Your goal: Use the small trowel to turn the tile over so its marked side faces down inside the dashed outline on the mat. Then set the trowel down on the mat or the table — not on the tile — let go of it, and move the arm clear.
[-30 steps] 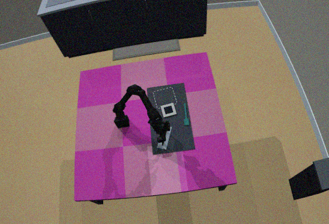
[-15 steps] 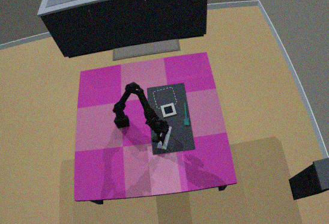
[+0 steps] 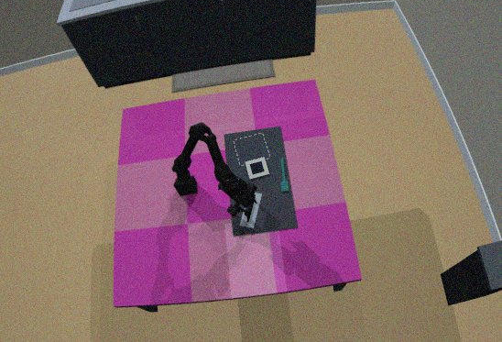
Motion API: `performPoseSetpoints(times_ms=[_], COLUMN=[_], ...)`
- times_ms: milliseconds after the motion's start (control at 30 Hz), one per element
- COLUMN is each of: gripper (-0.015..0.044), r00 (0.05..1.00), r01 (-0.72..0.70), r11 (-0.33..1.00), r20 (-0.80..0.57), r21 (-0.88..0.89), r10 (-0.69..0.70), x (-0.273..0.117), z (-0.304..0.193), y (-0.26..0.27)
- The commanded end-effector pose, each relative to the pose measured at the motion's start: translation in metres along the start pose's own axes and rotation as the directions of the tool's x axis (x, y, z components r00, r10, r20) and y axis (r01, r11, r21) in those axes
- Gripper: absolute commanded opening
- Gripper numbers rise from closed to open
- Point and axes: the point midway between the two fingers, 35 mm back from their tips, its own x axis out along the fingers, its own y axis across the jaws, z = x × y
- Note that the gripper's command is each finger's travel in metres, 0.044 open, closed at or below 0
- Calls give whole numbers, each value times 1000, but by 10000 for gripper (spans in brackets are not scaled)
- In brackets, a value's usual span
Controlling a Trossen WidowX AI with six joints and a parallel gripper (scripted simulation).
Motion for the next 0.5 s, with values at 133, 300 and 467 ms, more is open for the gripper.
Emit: performPoseSetpoints(times_ms=[133,300,467], gripper=[300,300,300], r00=[997,992,989], r01=[-62,-103,-129], r11=[970,929,895], r20=[63,102,116], r21=[235,355,428], r10=[48,71,87], x=[-7,-12,-14], z=[-4,-10,-16], y=[5,7,7])
